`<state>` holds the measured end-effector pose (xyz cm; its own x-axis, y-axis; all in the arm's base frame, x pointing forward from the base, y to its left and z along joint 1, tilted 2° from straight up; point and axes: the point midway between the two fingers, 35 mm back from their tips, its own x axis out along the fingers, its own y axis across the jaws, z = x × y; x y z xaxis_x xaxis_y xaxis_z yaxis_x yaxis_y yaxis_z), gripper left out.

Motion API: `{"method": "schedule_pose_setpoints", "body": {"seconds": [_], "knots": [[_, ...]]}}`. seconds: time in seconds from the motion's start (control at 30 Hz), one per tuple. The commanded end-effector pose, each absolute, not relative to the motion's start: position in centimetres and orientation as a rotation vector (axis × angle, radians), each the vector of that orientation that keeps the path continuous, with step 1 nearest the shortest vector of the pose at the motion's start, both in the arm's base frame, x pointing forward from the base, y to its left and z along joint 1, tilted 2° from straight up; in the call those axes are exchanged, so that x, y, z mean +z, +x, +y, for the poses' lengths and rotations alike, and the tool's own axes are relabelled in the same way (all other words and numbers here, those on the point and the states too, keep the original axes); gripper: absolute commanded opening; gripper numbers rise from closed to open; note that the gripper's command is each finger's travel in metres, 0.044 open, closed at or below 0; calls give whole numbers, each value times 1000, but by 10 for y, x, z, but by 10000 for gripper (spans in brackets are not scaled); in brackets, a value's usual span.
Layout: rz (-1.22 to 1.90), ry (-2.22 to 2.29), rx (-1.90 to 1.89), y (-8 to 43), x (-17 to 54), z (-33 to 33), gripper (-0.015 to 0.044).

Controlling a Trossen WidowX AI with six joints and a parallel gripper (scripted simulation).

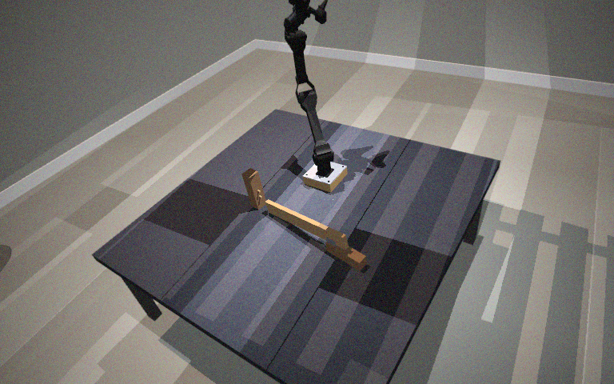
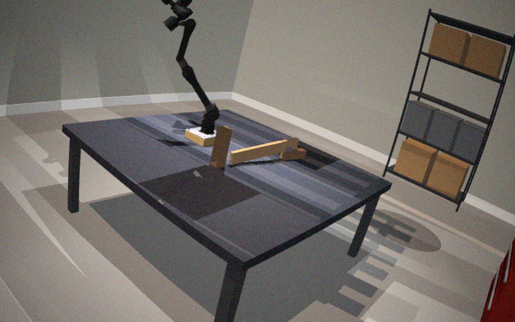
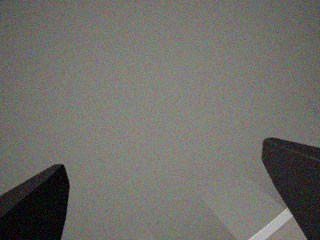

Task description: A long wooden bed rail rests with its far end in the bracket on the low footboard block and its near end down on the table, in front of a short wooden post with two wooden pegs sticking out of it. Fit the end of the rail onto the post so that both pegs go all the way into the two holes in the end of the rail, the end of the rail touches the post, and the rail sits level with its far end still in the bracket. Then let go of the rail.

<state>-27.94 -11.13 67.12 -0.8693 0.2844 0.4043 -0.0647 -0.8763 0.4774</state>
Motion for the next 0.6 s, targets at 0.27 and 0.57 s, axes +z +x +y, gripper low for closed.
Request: {"method": "schedule_pose_setpoints", "body": {"seconds": [0.27,0.57], "knots": [[445,975,2637,-216,718,-42,440],[106,1165,2282,-115,748,44,440]]}}
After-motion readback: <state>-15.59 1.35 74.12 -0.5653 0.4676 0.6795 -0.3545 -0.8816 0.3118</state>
